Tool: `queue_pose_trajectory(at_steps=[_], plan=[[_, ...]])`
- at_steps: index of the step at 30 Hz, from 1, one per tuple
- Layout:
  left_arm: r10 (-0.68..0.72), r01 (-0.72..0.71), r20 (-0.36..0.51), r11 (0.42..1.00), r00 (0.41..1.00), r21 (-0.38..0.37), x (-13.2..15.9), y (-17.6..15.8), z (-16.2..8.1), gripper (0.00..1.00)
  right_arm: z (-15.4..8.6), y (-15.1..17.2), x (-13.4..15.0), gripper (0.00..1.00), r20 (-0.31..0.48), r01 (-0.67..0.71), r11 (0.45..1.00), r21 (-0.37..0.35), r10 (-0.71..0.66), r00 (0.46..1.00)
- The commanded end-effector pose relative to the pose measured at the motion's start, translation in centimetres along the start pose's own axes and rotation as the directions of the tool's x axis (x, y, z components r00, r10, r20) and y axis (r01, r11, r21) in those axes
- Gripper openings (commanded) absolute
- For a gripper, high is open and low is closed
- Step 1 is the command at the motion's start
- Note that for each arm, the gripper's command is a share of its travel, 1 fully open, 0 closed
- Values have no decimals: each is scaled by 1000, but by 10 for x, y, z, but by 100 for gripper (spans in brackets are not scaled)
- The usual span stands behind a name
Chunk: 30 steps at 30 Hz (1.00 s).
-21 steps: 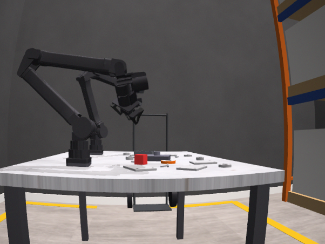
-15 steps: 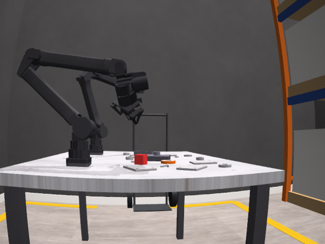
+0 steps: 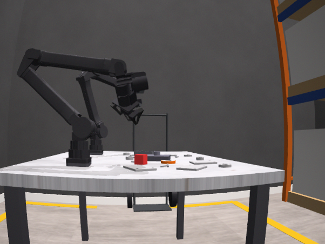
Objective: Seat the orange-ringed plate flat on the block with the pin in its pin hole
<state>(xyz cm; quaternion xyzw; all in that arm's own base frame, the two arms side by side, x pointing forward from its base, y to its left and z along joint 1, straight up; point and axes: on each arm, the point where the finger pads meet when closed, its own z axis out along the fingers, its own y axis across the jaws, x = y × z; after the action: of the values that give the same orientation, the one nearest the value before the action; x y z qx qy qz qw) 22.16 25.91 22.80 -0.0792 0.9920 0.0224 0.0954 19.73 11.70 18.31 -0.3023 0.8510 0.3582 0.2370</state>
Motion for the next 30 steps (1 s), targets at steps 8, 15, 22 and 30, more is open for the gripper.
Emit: queue_pose_trajectory(at_steps=[8, 15, 22, 30], plan=[[23, -25, 139, 1000, 990, 18, 28, -80, 33, 100, -58, -53, 17, 100, 178, -334, 861, 383, 286, 941], [15, -28, 236, 998, 972, 52, 51, -141, 61, 100, -90, -83, 26, 100, 307, -485, 680, 550, 376, 874], [32, -68, 340, 993, 940, 94, 77, -210, 92, 100, -126, -122, 44, 100, 432, -590, 410, 695, 417, 799], [68, -119, 403, 988, 913, 101, 85, -242, 99, 100, -139, -137, 53, 100, 463, -596, 291, 749, 414, 784]])
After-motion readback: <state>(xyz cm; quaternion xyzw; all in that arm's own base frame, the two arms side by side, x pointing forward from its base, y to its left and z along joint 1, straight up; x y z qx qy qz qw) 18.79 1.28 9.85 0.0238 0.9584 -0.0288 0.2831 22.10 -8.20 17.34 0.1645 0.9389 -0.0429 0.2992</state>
